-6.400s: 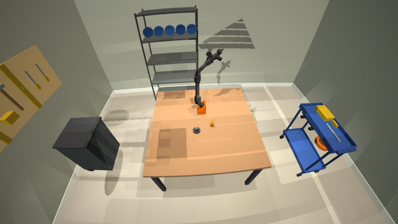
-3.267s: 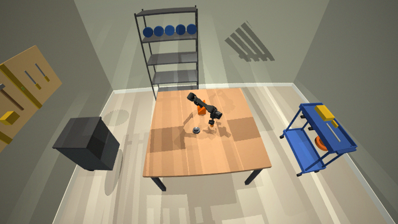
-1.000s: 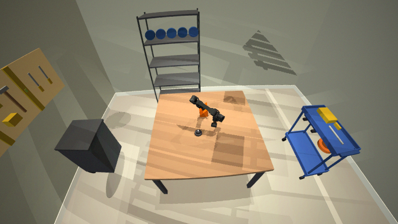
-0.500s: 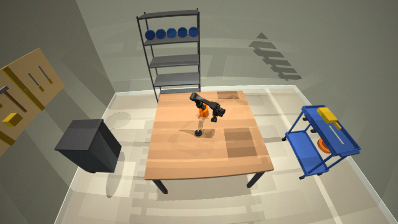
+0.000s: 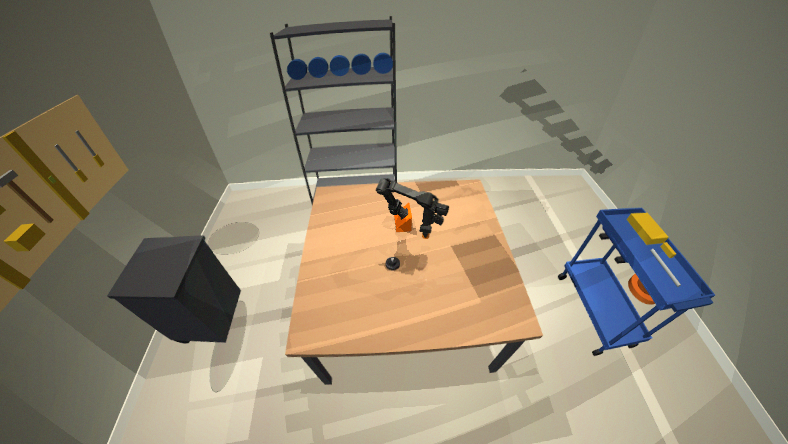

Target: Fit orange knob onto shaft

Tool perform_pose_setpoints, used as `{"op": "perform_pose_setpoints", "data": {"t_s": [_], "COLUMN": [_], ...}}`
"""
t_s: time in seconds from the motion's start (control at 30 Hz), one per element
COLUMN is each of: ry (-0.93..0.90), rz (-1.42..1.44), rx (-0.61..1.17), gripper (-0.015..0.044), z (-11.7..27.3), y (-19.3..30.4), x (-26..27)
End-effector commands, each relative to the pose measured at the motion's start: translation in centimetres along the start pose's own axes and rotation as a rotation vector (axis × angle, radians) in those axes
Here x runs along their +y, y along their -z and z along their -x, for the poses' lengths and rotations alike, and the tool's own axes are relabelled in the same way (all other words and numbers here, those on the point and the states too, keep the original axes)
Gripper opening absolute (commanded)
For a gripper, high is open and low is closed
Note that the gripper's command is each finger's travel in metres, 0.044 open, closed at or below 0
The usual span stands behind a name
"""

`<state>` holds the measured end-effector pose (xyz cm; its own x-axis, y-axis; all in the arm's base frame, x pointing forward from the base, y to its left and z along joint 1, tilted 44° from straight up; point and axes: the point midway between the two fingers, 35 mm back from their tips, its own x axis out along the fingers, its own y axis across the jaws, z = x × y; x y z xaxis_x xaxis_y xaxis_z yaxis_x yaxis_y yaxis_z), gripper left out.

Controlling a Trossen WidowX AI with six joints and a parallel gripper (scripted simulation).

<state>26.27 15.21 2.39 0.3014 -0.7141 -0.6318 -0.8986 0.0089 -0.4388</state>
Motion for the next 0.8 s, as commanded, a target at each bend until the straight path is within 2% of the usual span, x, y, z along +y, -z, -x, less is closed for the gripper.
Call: {"op": "perform_pose_setpoints", "data": {"t_s": [0.0,0.77], "ry": [0.086,0.600], "rz": [-0.004,-0.003], "rx": [0.000,-0.003], "gripper": [0.0000,0.0000], "z": [0.8,6.0], "y": [0.0,-0.3], "x": [0.0,0.0]}}
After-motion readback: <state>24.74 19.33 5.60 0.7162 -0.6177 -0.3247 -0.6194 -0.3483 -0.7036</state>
